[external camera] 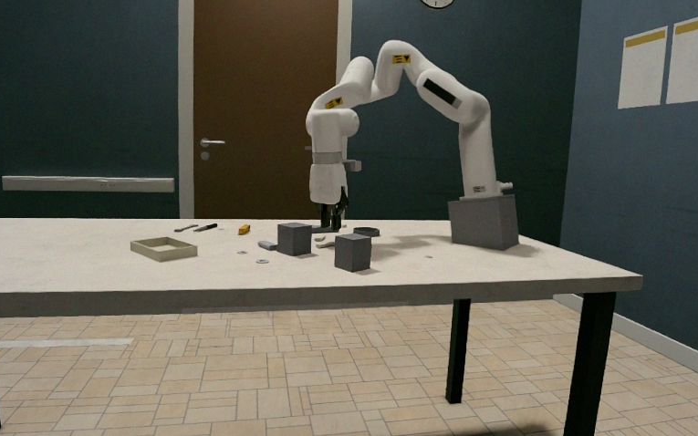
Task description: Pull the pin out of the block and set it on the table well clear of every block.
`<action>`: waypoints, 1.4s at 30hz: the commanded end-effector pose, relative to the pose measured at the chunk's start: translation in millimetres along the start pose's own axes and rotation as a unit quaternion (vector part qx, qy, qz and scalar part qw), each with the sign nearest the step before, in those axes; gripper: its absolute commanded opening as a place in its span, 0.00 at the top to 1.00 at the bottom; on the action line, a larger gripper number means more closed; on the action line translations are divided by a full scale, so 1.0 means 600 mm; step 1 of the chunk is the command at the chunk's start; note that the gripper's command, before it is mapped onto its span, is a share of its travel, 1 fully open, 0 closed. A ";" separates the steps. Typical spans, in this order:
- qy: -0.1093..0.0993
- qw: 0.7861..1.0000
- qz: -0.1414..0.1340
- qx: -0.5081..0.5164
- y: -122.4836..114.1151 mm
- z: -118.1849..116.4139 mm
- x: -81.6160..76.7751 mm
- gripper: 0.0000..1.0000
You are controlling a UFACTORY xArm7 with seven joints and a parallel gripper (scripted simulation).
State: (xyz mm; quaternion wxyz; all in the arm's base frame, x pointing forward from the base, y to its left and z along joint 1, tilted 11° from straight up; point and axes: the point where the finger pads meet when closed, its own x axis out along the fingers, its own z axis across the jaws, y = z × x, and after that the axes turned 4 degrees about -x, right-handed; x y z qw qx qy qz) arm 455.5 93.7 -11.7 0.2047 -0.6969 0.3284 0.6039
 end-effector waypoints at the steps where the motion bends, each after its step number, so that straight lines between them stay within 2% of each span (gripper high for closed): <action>1: 0.001 1.000 -0.002 0.000 -0.001 -0.001 -0.016 0.63; 10: 0.001 1.000 -0.002 -0.001 0.003 0.000 -0.046 0.63; 23: 0.001 1.000 -0.002 0.000 0.004 0.000 -0.051 0.63; 34: 0.001 1.000 0.001 0.001 0.013 -0.002 -0.093 0.63; 42: 0.001 1.000 0.001 0.001 0.014 -0.002 -0.096 0.63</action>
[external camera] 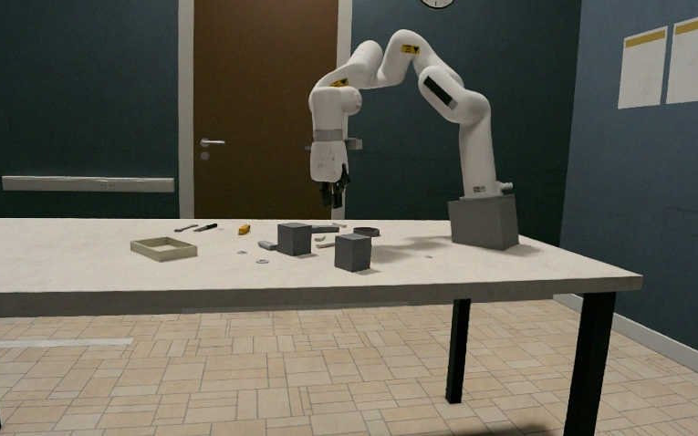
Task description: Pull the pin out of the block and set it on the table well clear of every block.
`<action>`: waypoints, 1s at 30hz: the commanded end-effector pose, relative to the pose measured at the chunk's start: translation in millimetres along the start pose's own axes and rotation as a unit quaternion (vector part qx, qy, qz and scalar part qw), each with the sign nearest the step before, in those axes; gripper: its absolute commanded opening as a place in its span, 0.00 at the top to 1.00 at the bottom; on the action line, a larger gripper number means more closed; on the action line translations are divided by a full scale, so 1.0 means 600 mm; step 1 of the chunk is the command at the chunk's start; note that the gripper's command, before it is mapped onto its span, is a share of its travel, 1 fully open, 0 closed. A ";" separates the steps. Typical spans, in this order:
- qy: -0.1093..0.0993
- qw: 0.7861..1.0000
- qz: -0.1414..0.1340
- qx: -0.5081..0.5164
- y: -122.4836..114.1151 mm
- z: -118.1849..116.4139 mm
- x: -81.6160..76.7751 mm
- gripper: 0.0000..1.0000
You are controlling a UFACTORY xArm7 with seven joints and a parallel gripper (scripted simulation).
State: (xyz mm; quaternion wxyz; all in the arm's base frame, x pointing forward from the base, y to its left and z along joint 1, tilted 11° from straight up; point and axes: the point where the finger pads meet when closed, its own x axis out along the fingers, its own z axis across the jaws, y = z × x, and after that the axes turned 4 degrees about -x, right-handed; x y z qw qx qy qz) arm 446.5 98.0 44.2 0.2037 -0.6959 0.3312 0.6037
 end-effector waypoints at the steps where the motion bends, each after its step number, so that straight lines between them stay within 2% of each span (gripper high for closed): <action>1: 0.001 1.000 -0.002 0.000 -0.002 0.000 -0.003 0.63; 10: 0.000 1.000 -0.005 0.000 -0.005 0.001 -0.028 0.63; 30: 0.000 1.000 -0.005 0.000 -0.005 0.001 -0.028 0.63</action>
